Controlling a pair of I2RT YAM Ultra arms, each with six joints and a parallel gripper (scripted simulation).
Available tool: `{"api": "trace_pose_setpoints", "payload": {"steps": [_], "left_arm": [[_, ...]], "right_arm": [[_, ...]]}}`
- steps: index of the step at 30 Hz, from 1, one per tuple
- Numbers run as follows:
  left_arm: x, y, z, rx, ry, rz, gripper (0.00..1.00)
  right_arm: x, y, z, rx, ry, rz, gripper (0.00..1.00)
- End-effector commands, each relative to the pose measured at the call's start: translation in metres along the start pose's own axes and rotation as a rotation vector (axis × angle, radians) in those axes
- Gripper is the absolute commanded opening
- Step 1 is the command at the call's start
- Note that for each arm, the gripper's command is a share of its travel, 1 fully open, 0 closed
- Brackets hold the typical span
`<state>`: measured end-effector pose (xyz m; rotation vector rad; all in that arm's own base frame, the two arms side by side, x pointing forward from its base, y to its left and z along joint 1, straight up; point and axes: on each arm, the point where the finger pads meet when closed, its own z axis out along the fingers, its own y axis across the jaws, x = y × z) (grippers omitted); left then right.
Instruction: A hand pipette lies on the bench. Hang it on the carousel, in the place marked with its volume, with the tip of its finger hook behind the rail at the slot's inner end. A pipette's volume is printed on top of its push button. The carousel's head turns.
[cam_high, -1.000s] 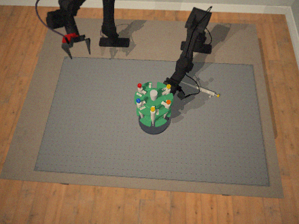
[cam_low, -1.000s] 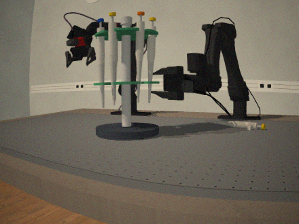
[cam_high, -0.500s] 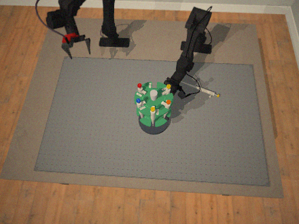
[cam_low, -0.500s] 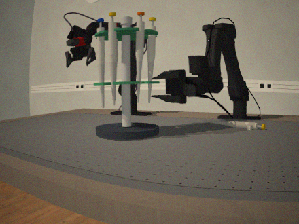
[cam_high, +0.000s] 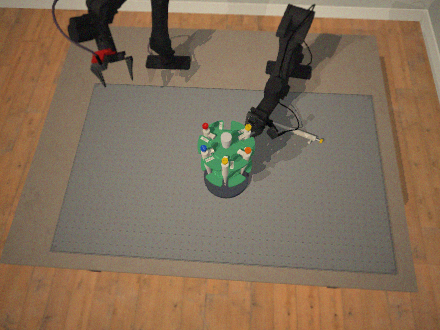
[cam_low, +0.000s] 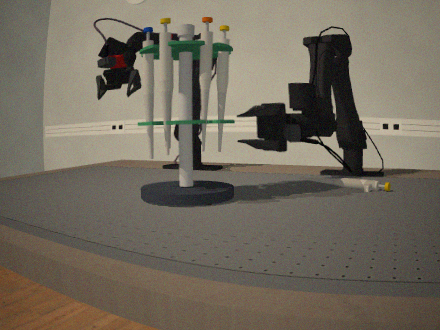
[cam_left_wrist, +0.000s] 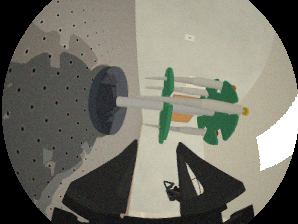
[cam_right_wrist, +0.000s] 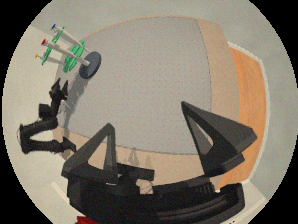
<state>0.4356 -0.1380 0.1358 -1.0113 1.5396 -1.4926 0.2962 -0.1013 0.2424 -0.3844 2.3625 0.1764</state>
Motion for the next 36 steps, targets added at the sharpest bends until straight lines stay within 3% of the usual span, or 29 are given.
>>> {"api": "trace_pose_setpoints", "payload": {"steps": [1,13,18,19,23,36], "left_arm": [[-0.003,-0.02,-0.013,0.059,-0.002,0.019,0.49],[-0.003,-0.018,-0.039,0.058,-0.002,0.019,0.49],[-0.001,-0.016,-0.033,0.049,-0.001,0.012,0.49],[-0.007,-0.014,-0.044,0.017,0.008,0.046,1.0],[-0.028,-0.04,-0.058,-0.009,0.044,0.187,1.0],[-0.077,-0.066,-0.119,-0.171,0.127,0.522,1.0]], "right_arm": [[-0.009,-0.003,-0.006,0.012,-0.037,-0.025,1.0],[-0.009,-0.003,-0.006,0.012,-0.037,-0.025,1.0],[-0.009,-0.003,-0.006,0.012,-0.037,-0.025,1.0],[-0.009,-0.003,-0.006,0.012,-0.037,-0.025,1.0],[-0.009,-0.003,-0.006,0.012,-0.037,-0.025,1.0],[-0.009,-0.003,-0.006,0.012,-0.037,-0.025,1.0]]}}
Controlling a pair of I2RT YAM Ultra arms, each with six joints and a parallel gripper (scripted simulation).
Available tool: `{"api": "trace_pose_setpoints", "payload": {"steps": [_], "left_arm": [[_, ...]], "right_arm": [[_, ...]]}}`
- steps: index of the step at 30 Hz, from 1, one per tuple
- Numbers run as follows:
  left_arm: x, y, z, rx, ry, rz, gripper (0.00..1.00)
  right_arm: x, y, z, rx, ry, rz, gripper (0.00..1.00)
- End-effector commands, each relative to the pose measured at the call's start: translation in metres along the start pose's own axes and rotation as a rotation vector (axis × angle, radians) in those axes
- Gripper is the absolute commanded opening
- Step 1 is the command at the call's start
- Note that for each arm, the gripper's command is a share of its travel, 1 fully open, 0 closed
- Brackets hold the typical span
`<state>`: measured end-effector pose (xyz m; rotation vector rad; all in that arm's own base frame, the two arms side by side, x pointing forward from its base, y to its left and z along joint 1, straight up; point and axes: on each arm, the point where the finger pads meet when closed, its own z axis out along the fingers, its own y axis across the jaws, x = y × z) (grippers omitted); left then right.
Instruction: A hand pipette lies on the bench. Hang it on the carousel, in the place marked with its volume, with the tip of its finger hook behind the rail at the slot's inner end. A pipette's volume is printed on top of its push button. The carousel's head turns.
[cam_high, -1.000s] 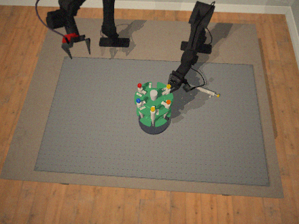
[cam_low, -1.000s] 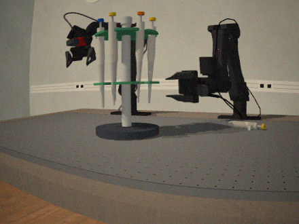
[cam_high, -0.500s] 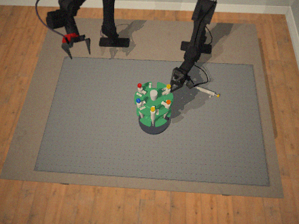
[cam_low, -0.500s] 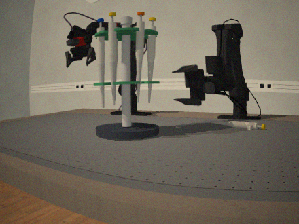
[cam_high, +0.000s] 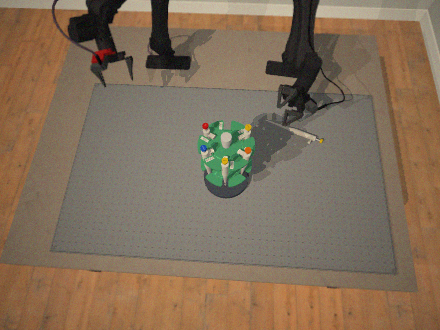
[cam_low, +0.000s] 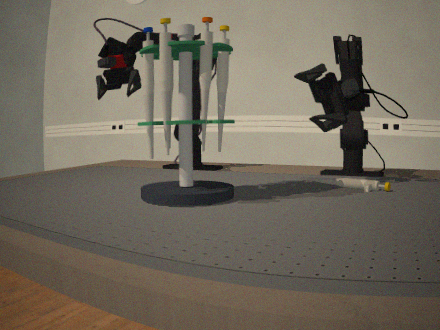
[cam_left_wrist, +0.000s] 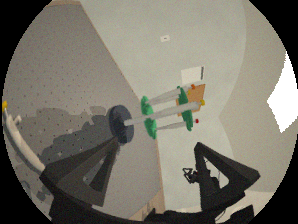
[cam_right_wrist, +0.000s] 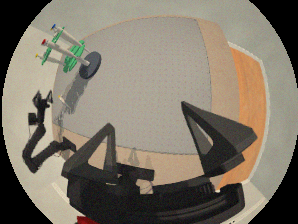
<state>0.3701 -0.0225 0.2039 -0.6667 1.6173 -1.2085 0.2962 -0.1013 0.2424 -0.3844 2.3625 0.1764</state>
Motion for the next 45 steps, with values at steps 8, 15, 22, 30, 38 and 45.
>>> {"api": "trace_pose_setpoints", "payload": {"steps": [8,15,22,30,38,45], "left_arm": [[-0.032,0.007,-0.044,-0.2,0.199,0.29,1.0],[-0.064,0.007,-0.077,-0.283,0.244,0.451,1.0],[-0.095,0.002,-0.111,-0.343,0.251,0.627,1.0],[-0.12,0.0,-0.136,-0.428,0.292,0.826,1.0],[-0.12,0.0,-0.136,-0.535,0.443,1.039,1.0],[-0.119,0.0,-0.138,-0.576,0.556,1.068,1.0]], "right_arm": [[-0.009,-0.003,-0.006,0.012,-0.037,-0.025,1.0],[-0.009,-0.003,-0.006,0.012,-0.037,-0.025,1.0],[-0.009,-0.003,-0.006,0.012,-0.037,-0.025,1.0],[-0.009,-0.003,-0.006,0.012,-0.037,-0.025,1.0],[-0.009,-0.003,-0.006,0.012,-0.037,-0.025,1.0],[-0.009,-0.003,-0.006,0.012,-0.037,-0.025,1.0]]}}
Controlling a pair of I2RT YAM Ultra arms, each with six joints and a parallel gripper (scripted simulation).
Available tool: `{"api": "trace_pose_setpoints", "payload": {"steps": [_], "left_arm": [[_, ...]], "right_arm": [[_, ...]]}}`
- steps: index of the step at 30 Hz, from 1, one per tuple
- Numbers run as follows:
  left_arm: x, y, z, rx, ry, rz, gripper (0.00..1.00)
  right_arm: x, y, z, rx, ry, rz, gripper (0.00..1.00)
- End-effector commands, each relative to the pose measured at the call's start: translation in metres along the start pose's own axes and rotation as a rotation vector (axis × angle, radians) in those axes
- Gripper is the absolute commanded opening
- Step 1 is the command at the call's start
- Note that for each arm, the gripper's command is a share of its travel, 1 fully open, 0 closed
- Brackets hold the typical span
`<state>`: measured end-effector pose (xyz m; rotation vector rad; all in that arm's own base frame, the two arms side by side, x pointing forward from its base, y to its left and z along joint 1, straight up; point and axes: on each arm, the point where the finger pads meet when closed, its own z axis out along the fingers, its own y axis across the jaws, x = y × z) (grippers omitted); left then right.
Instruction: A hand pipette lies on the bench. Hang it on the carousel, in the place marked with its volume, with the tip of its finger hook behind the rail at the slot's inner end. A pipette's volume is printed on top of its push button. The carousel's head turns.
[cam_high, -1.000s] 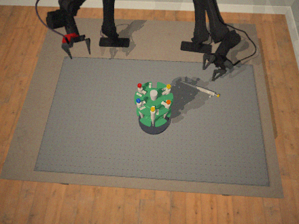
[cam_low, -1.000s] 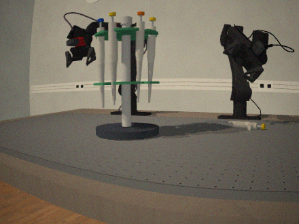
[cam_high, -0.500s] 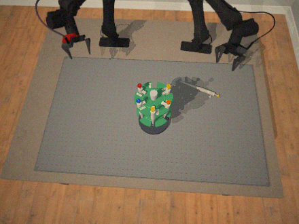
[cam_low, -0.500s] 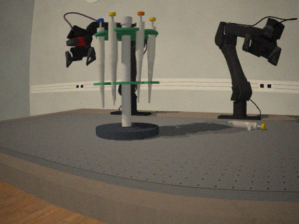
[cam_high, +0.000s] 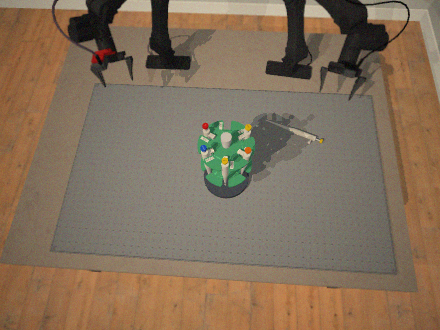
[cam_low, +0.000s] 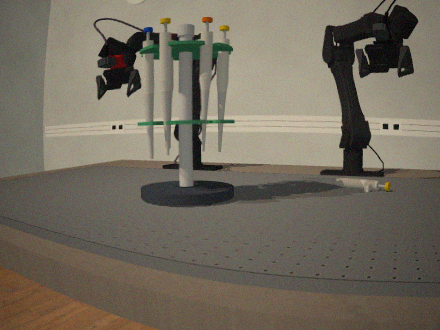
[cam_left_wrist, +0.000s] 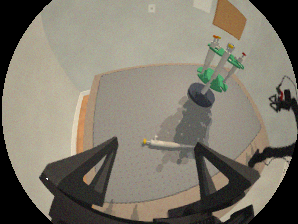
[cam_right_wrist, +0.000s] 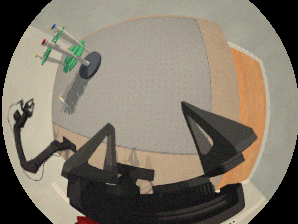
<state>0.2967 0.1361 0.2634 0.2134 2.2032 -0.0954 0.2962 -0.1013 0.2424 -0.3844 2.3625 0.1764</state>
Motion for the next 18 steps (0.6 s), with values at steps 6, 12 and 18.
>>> {"api": "trace_pose_setpoints", "payload": {"steps": [6,12,18], "left_arm": [[0.014,-0.007,0.024,0.041,0.208,-0.065,0.54],[0.032,-0.021,0.061,0.032,0.375,-0.205,0.54],[0.044,-0.032,0.076,0.01,0.501,-0.274,0.54]], "right_arm": [[-0.009,-0.003,-0.006,0.012,-0.037,-0.025,1.0],[-0.009,-0.003,-0.006,0.012,-0.037,-0.025,1.0],[-0.009,-0.003,-0.006,0.012,-0.037,-0.025,1.0]]}}
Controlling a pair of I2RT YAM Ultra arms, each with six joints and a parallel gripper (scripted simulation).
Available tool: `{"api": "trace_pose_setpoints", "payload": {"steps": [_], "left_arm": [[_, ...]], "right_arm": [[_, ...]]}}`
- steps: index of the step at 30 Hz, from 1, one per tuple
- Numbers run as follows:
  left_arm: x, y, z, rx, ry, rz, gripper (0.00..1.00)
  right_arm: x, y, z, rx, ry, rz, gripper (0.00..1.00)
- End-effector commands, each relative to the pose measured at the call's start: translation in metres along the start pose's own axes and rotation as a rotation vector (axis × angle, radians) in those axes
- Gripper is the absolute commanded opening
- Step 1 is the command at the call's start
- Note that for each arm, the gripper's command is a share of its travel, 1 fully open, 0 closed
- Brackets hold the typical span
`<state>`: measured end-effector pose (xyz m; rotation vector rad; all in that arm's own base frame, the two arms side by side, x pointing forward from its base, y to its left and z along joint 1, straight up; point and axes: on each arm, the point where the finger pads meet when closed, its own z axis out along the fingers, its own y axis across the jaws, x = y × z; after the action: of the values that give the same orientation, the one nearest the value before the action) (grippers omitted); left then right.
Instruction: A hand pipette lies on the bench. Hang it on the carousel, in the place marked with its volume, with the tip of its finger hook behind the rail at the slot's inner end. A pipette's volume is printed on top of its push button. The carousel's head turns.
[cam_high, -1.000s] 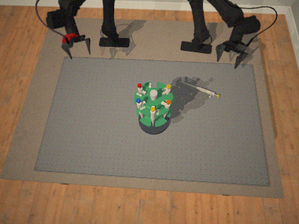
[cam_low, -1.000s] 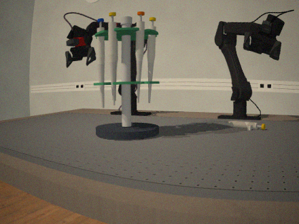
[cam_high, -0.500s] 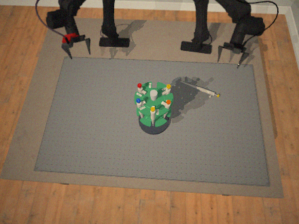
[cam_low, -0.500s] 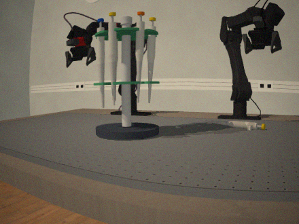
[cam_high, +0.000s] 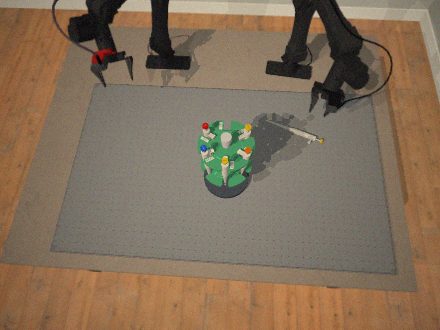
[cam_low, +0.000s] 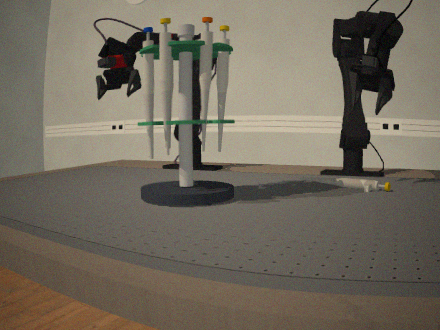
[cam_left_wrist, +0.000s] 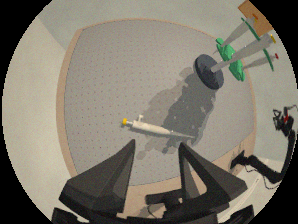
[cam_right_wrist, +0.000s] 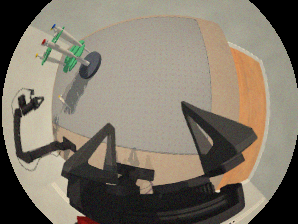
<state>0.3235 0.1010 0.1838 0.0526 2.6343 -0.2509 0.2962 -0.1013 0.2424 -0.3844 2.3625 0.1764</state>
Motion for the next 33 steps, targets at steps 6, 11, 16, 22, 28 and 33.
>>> {"api": "trace_pose_setpoints", "payload": {"steps": [6,11,16,22,28,33], "left_arm": [[0.007,-0.011,0.022,-0.109,0.266,-0.182,0.54],[0.015,-0.022,0.04,-0.201,0.413,-0.235,0.54],[0.015,-0.022,0.04,-0.248,0.473,-0.252,0.54],[0.012,-0.02,0.028,-0.272,0.427,-0.332,0.54],[0.012,-0.019,0.028,-0.32,0.398,-0.548,0.54],[0.012,-0.019,0.028,-0.343,0.382,-0.655,0.54]], "right_arm": [[-0.009,-0.003,-0.006,0.012,-0.037,-0.025,1.0],[-0.009,-0.003,-0.006,0.012,-0.037,-0.025,1.0],[-0.009,-0.003,-0.006,0.012,-0.037,-0.025,1.0],[-0.009,-0.003,-0.006,0.012,-0.037,-0.025,1.0],[-0.009,-0.003,-0.006,0.012,-0.037,-0.025,1.0],[-0.009,-0.003,-0.006,0.012,-0.037,-0.025,1.0]]}}
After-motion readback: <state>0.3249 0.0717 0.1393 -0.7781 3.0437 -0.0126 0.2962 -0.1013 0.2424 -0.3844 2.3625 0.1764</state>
